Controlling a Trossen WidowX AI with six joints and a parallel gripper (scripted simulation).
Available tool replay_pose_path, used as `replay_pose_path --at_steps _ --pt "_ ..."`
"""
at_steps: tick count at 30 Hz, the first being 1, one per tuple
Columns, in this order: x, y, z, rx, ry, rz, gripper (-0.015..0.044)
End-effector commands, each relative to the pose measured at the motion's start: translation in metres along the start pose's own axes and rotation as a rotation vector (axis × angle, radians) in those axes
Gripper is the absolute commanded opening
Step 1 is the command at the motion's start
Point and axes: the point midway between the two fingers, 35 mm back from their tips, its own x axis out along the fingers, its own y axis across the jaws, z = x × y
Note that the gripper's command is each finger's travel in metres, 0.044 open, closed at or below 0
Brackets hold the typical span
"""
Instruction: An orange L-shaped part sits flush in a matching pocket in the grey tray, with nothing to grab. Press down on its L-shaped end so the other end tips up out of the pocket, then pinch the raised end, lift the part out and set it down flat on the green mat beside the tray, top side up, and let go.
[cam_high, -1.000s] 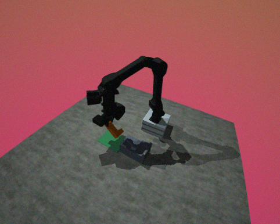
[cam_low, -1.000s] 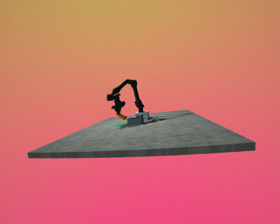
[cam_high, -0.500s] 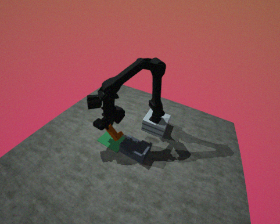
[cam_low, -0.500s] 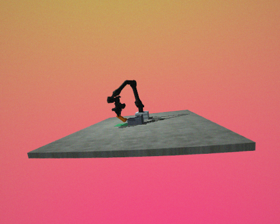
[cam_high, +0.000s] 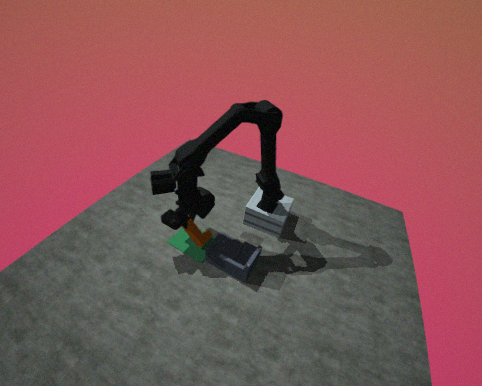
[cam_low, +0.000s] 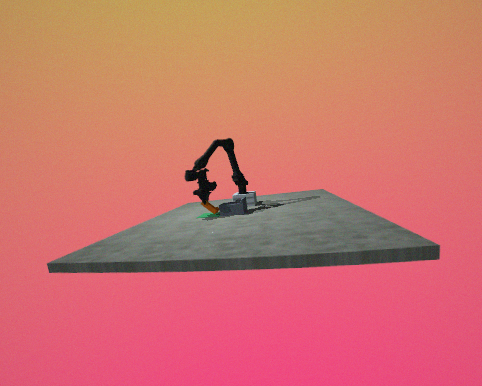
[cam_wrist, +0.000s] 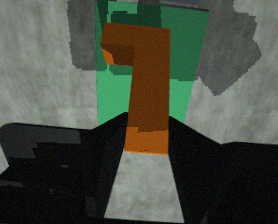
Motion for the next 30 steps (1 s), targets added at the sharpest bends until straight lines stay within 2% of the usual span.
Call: replay_pose_path --at_steps 1,15,25,30 --pt "0.003 0.001 0.000 -0.001 0.000 0.006 0.0000" --pt "0.003 0.001 0.001 0.000 -0.003 0.004 0.0000" --pt "0.000 0.000 0.000 0.000 -0.003 0.004 0.0263" --pt "-0.045 -0.003 -0.002 0.000 -0.001 0.004 0.0394"
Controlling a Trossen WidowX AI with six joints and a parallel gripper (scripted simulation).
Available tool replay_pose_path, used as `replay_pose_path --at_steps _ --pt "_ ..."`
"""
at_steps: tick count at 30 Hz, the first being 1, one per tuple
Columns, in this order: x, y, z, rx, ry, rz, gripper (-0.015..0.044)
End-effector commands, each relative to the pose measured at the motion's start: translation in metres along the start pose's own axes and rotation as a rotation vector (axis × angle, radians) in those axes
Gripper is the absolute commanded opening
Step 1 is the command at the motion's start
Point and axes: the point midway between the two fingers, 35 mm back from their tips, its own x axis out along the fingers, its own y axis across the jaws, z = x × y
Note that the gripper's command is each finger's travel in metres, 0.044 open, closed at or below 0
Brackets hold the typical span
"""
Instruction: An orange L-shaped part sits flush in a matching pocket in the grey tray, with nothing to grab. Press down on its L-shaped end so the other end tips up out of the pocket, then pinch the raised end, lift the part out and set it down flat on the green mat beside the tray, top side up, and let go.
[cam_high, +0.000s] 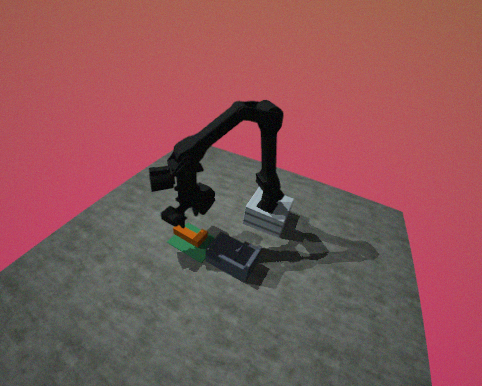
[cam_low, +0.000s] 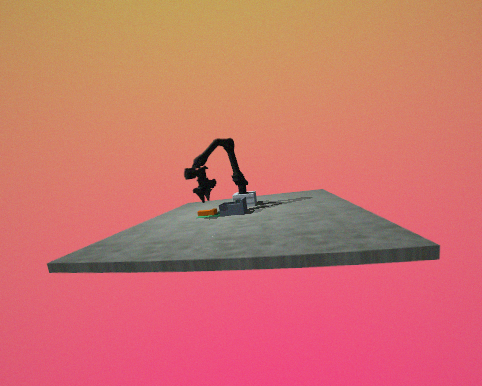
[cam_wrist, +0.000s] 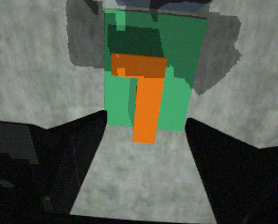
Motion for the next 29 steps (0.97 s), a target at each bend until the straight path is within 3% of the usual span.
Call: replay_pose_path --at_steps 1,4,29 --pt "-0.045 -0.003 -0.002 -0.002 0.017 -0.018 0.0400" --pt "-0.072 0.000 0.000 -0.003 0.018 -0.017 0.0400" --pt "-0.067 -0.004 -0.002 0.002 0.027 -0.035 0.0400"
